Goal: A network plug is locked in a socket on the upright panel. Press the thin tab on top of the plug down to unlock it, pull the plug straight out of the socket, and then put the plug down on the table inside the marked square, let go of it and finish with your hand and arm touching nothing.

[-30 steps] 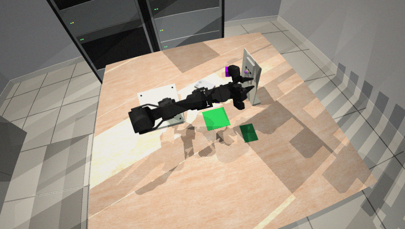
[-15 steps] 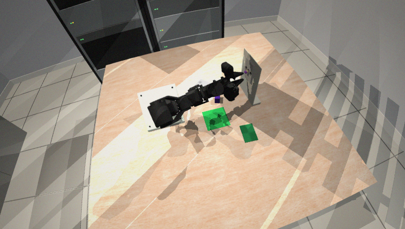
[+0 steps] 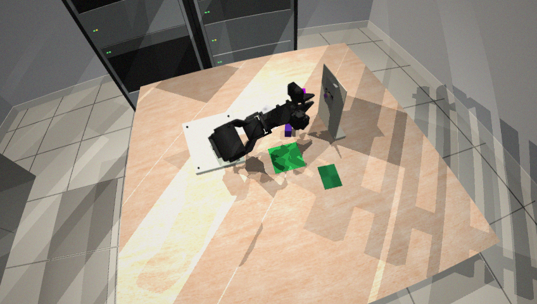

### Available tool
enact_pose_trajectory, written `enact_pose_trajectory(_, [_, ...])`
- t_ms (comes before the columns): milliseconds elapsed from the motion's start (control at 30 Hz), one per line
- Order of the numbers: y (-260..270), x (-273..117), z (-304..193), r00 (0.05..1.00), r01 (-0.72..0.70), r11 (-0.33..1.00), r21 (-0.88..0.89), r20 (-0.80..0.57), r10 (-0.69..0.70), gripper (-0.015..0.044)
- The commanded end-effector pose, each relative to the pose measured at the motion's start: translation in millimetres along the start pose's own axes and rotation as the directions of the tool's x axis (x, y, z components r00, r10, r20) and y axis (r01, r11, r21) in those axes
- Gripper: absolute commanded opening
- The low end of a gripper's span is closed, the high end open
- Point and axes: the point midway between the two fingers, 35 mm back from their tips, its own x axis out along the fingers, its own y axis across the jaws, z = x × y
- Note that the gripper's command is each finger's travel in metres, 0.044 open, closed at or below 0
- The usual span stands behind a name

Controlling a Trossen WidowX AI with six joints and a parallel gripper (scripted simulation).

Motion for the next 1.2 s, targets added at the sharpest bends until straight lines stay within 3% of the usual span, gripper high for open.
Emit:
enact_pose_trajectory(0, [-1.7,4.9,-0.7,1.0,0.005,1.0,0.008,-0.002,-0.005,0.0156])
enact_pose_trajectory(1167, [-1.5,55.2,13.5,1.0,0.003,1.0,0.007,0.0,-0.003,0.0156])
